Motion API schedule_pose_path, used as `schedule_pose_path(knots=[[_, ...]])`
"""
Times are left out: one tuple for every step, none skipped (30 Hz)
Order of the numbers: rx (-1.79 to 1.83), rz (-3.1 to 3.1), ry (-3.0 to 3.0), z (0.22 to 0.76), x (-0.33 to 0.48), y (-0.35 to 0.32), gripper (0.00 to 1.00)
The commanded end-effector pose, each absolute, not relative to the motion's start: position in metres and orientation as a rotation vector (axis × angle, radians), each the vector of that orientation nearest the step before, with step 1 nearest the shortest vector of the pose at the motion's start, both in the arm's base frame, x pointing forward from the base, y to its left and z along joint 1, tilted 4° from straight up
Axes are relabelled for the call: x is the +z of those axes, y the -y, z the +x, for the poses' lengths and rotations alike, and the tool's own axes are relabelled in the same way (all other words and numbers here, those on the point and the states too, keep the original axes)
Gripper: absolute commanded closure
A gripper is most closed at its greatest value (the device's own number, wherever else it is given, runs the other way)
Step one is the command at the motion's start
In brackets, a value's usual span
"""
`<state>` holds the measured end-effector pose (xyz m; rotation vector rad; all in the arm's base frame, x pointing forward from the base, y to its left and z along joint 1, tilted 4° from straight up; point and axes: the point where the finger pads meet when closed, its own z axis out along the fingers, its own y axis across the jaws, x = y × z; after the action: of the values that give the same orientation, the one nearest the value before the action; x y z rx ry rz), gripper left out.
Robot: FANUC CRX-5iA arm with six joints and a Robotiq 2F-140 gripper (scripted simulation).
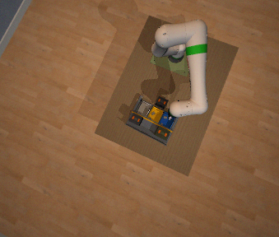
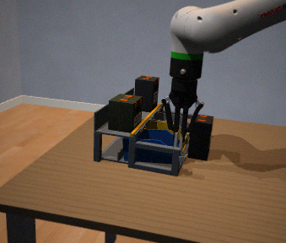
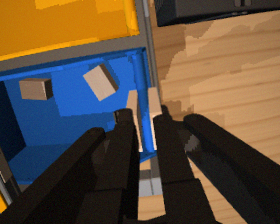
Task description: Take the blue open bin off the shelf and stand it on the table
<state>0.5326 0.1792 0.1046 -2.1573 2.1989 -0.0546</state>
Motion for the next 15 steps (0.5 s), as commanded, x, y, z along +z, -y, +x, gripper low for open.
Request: schedule_pose_path(knots=[[-0.055, -2.157, -2.199, 0.5328, 0.1048, -0.1792, 1.0], [-0.055, -2.157, -2.199, 0.5328, 0.1048, -0.1792, 1.0], [-0.055, -2.157, -2.199, 0.5328, 0.1048, -0.1792, 1.0], [-0.055, -2.157, -2.199, 0.5328, 0.1048, -0.1792, 1.0], [-0.055, -2.157, -2.199, 0.5328, 0.1048, -0.1792, 1.0], [-0.055, -2.157, -2.199, 0.5328, 0.1048, -0.1792, 1.0], [-0.055, -2.157, -2.199, 0.5328, 0.1048, -0.1792, 1.0], [-0.055, -2.157, -2.199, 0.5328, 0.1048, -0.1792, 1.0], [-0.055, -2.157, -2.199, 0.5328, 0.1048, -0.1792, 1.0], [-0.055, -2.157, -2.199, 0.5328, 0.1048, -0.1792, 1.0], [-0.055, -2.157, -2.199, 0.5328, 0.1045, -0.1793, 1.0], [-0.055, -2.157, -2.199, 0.5328, 0.1042, -0.1793, 1.0], [-0.055, -2.157, -2.199, 0.5328, 0.1039, -0.1793, 1.0], [-0.055, -2.157, -2.199, 0.5328, 0.1036, -0.1793, 1.0], [-0.055, -2.157, -2.199, 0.5329, 0.1033, -0.1793, 1.0]])
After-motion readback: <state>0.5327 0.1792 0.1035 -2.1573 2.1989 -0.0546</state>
